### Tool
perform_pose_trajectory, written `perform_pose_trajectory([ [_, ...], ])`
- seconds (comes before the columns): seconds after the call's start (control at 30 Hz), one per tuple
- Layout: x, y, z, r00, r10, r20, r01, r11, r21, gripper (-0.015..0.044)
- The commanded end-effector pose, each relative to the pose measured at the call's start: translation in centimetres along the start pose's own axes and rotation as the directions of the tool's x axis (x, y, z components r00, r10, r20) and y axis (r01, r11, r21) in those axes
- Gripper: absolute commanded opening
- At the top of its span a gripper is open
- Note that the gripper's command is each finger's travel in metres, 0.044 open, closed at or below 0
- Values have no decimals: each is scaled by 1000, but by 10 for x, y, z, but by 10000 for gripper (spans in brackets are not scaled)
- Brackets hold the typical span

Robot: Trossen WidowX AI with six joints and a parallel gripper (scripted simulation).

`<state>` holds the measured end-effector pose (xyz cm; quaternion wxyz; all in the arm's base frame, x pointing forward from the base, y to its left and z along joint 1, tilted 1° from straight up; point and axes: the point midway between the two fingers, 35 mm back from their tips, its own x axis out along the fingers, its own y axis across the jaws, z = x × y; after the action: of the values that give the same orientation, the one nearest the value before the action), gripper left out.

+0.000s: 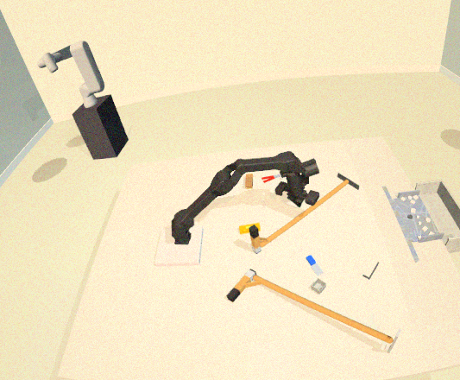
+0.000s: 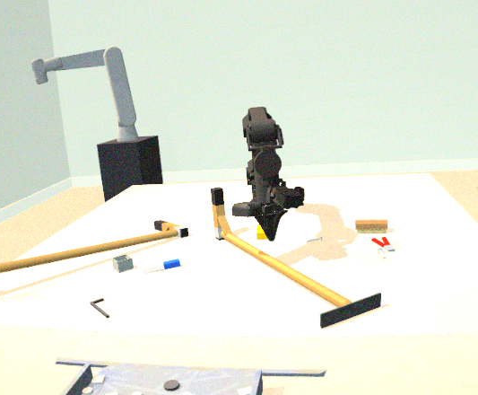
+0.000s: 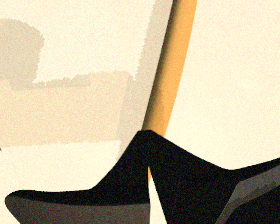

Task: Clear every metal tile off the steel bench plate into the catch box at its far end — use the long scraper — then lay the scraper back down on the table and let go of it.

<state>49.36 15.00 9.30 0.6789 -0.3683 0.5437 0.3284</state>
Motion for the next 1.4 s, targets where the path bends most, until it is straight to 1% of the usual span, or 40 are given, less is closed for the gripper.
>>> perform_pose_trajectory([
  [0.0, -14, 0, 0, 1000, -10, 10, 10, 1000, 2, 0],
  [0.13, -19, 1, 1, 1000, -13, 14, 13, 1000, 16, 0],
  [0.5, -55, 12, 9, 998, -42, 48, 29, 968, 249, 0],
  [1.0, -104, 31, 16, 992, -77, 96, 13, 839, 544, 0],
  [1.2, -106, 32, 17, 992, -79, 98, 11, 831, 556, 0],
  [1.37, -99, 31, 17, 992, -77, 96, 10, 829, 559, 0],
])
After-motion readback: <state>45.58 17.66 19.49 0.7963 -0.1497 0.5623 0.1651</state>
